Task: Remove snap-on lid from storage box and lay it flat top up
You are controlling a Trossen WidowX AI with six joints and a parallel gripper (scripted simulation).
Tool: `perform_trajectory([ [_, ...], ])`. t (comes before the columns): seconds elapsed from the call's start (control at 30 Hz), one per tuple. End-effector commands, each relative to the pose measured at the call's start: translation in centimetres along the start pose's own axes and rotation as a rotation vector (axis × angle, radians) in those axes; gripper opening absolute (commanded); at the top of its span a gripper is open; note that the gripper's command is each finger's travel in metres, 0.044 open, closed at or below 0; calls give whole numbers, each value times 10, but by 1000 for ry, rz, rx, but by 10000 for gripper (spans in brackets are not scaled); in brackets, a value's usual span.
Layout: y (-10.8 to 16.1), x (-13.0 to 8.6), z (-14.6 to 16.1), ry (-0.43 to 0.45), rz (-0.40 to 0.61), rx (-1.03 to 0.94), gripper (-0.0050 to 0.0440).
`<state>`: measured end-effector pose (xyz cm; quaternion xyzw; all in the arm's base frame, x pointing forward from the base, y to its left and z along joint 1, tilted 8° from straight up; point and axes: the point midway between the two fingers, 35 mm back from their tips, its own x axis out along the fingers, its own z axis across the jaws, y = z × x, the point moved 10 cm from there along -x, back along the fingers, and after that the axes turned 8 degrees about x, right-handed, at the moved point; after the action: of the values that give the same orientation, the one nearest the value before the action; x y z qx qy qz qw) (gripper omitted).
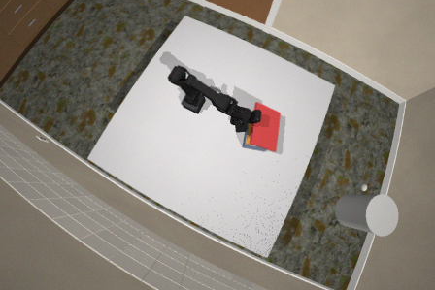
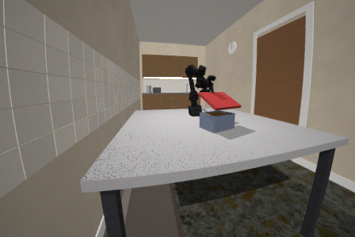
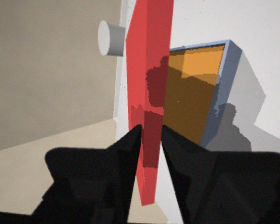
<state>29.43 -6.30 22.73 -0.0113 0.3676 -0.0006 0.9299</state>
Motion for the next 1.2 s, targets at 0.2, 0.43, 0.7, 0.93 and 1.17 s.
perform_trajectory([
  [0.2, 0, -4, 5, -24, -5, 1, -50],
  [0.43, 15, -2, -4, -24, -5, 1, -50],
  [0.7, 27, -2, -6, -24, -5, 1, -50],
  [0.93, 45, -3, -9, -24, -5, 1, -50],
  [1.17, 58, -4, -12, -24, -5, 1, -50],
])
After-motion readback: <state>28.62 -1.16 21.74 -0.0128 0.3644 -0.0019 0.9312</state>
